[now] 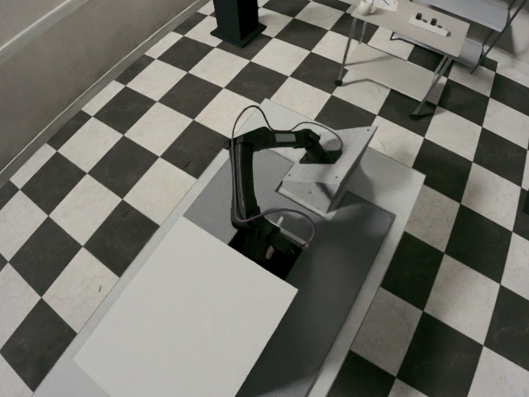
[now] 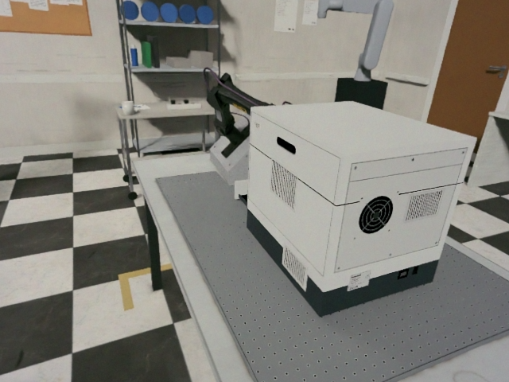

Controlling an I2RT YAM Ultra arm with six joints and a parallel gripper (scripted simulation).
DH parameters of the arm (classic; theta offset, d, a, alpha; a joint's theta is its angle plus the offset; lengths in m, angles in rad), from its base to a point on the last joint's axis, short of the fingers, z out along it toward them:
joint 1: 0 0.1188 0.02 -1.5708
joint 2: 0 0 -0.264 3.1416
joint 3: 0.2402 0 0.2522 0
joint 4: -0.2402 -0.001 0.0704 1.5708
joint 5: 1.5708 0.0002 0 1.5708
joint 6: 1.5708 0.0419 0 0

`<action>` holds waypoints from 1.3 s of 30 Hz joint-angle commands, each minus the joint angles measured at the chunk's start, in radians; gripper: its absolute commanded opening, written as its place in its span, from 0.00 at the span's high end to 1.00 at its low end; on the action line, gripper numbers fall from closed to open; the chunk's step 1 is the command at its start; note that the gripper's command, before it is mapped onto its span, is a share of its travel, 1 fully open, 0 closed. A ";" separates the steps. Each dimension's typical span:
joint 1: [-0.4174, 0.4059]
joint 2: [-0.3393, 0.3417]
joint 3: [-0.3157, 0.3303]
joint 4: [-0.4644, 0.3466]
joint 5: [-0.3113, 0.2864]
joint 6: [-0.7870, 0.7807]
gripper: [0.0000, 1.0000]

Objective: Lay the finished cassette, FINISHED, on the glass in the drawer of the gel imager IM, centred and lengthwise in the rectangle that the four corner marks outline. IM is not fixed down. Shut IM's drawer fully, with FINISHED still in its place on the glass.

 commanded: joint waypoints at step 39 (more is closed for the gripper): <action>-0.034 0.019 -0.085 0.149 0.022 -0.082 1.00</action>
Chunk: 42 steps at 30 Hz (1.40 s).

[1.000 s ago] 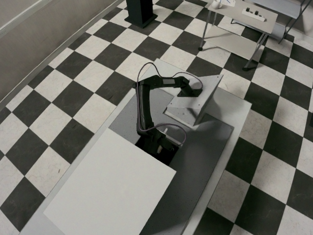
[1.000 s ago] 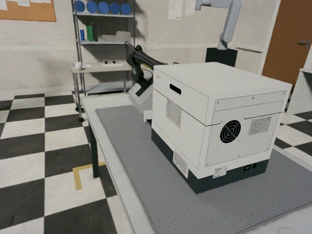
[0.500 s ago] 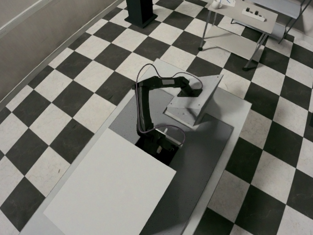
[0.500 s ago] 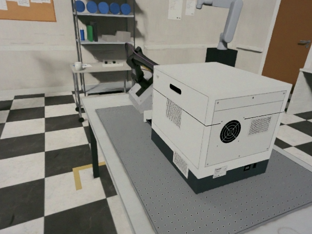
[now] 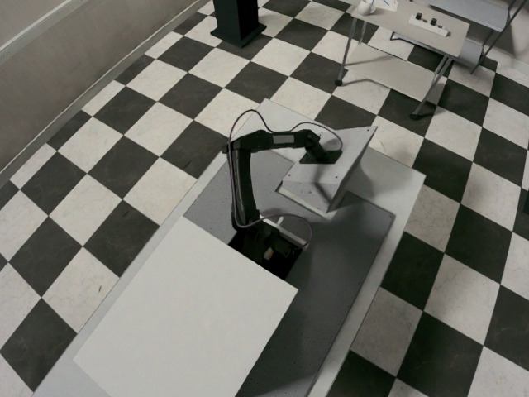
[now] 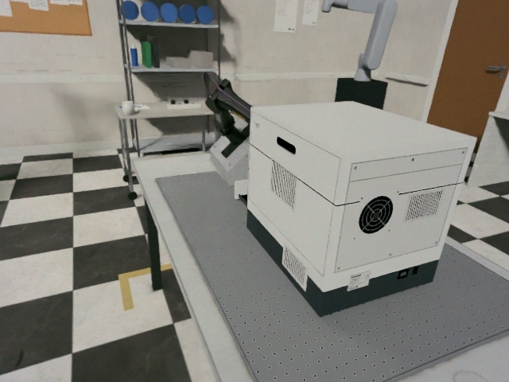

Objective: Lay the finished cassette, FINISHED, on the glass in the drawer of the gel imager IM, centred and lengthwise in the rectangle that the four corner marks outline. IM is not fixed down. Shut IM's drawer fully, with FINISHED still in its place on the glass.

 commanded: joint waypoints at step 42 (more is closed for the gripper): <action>0.001 -0.001 -0.027 0.101 0.008 -0.059 1.00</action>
